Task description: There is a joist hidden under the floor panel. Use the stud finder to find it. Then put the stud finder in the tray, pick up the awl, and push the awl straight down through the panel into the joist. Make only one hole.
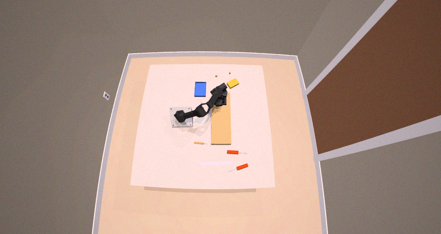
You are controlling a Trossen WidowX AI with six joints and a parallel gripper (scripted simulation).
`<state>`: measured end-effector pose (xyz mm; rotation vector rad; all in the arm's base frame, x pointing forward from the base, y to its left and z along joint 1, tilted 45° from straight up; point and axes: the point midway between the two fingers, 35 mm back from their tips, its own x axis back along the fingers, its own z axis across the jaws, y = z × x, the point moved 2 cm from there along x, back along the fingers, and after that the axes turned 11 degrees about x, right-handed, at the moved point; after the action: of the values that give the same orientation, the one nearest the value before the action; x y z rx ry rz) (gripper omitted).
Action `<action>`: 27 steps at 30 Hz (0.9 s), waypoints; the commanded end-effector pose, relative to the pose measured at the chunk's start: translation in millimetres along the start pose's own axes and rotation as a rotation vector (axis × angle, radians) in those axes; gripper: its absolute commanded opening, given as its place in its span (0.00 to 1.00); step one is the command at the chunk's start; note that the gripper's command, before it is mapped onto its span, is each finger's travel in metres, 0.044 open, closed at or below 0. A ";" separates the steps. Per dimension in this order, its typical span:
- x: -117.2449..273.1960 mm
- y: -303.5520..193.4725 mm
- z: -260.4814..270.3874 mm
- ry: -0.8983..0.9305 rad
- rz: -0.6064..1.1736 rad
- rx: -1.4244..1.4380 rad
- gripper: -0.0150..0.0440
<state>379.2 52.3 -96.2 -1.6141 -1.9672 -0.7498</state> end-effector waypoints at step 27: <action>0.1 2.9 19.8 0.006 0.001 -0.003 0.25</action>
<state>382.6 75.6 -118.0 -1.6054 -1.9634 -0.7576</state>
